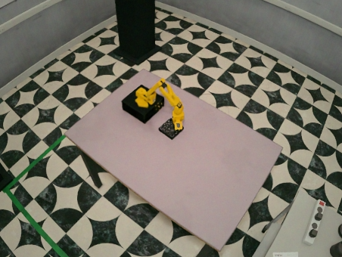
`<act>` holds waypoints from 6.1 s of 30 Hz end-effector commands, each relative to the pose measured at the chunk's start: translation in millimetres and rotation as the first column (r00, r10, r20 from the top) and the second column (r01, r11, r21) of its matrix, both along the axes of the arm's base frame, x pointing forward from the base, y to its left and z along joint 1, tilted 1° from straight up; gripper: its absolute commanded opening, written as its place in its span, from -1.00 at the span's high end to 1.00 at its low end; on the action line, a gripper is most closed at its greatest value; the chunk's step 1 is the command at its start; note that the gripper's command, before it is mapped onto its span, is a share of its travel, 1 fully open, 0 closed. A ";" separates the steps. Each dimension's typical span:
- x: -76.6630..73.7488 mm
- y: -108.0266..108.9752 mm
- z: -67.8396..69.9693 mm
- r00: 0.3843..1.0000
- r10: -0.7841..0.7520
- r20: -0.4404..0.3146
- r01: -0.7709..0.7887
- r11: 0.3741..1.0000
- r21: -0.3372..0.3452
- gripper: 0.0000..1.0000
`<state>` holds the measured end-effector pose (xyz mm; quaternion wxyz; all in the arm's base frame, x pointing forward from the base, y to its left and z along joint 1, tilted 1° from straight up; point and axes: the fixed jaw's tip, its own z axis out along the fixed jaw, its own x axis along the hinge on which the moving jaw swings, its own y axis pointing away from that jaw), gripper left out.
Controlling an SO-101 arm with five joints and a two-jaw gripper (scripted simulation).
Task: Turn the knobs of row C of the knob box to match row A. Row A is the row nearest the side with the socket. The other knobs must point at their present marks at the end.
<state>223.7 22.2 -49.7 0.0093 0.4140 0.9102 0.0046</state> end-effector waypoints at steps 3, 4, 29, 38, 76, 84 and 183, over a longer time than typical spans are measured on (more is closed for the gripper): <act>-3.2 0.3 -2.7 1.000 -0.001 -0.009 0.001 1.000 0.000 0.81; -3.2 0.3 -2.7 1.000 -0.001 -0.009 0.001 1.000 0.000 0.81; -3.2 0.3 -2.7 1.000 -0.001 -0.009 0.001 1.000 0.000 0.96; -3.2 0.3 -2.7 1.000 -0.001 -0.009 0.001 1.000 0.000 0.98; -6.0 2.0 -2.7 0.839 0.544 -0.010 -0.544 0.839 -0.006 0.98; -6.8 2.2 -2.7 0.755 0.655 -0.011 -0.655 0.755 -0.008 0.98; -13.2 -2.4 -2.8 -0.615 0.788 -0.027 -0.788 -0.615 -0.011 0.98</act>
